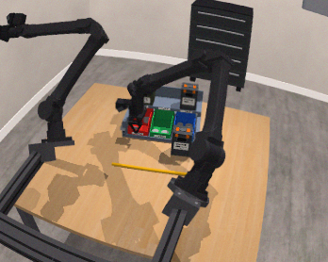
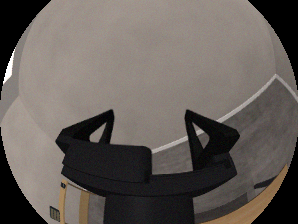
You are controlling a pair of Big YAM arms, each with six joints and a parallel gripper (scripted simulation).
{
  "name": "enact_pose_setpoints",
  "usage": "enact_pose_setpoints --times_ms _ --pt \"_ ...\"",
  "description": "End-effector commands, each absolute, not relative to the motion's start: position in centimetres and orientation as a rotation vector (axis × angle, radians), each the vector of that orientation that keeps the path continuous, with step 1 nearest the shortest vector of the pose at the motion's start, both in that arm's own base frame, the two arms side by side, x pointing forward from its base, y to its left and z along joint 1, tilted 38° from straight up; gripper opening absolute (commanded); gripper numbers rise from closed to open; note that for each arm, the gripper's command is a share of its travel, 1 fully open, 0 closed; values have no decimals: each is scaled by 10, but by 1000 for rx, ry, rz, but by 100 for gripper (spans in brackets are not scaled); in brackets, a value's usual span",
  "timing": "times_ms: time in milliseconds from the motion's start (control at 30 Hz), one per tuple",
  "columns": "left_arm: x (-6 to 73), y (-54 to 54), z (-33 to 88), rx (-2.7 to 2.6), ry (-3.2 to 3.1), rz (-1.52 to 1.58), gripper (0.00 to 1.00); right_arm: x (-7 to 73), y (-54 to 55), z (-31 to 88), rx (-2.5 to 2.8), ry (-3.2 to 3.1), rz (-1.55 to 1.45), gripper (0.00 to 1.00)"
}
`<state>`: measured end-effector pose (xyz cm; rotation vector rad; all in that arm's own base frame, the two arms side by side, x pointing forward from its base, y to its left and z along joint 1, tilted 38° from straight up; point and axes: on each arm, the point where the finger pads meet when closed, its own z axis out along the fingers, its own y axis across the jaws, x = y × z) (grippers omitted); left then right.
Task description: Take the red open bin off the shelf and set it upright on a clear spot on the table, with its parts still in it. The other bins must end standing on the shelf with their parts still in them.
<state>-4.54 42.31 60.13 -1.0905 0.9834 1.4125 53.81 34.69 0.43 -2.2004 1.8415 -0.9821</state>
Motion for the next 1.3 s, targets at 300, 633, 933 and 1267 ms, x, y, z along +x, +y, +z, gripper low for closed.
enact_pose_setpoints --times_ms 300,633,933,1267 --pt "-48 409 639 -1057 938 1435 100 550 360 23 -2148 1814 -973 90" --pt "-48 409 639 -1057 938 1435 100 555 358 18 -2146 1822 -971 90" --pt "-48 409 639 -1057 938 1435 100 557 358 14 -2148 1824 -971 90" --pt "-48 409 639 -1057 938 1435 100 557 359 14 -2148 1823 -970 90"
